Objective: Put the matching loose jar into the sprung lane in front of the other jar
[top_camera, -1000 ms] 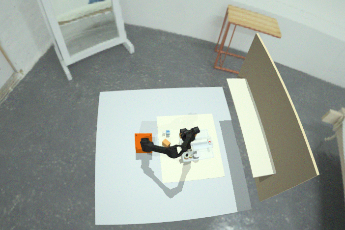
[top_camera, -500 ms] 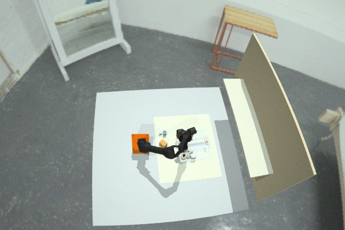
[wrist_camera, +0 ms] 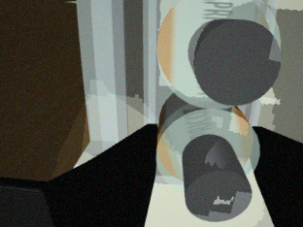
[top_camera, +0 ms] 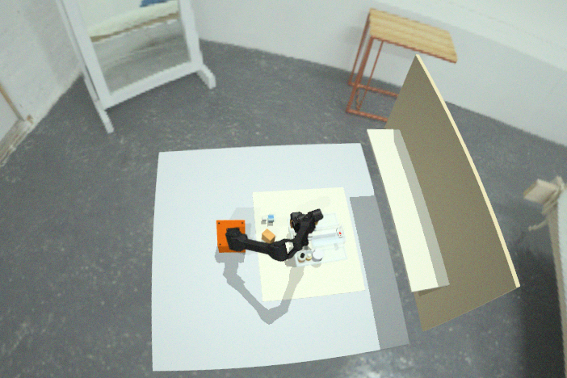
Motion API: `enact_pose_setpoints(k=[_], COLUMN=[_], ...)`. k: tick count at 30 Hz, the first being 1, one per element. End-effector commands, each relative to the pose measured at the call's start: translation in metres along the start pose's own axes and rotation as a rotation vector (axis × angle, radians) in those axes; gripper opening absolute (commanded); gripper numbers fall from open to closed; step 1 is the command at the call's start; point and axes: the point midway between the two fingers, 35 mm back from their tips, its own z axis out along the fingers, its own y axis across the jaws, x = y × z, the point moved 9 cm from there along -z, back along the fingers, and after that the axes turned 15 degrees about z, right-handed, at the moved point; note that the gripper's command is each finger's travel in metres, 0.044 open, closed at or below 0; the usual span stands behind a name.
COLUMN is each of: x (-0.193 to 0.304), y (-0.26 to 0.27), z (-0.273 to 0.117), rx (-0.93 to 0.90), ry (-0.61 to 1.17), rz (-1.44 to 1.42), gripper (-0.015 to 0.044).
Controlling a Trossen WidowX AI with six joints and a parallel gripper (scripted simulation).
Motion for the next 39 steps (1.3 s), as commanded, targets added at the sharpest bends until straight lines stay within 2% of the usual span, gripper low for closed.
enact_pose_setpoints(k=[1,39], x=[-0.0011,0.0050], y=[-0.0012,-0.0028], z=[0.0000,0.0001], rx=[0.003,0.003], ry=[-0.010,-0.010], rz=[0.008,0.007], gripper=[0.0000,0.0000])
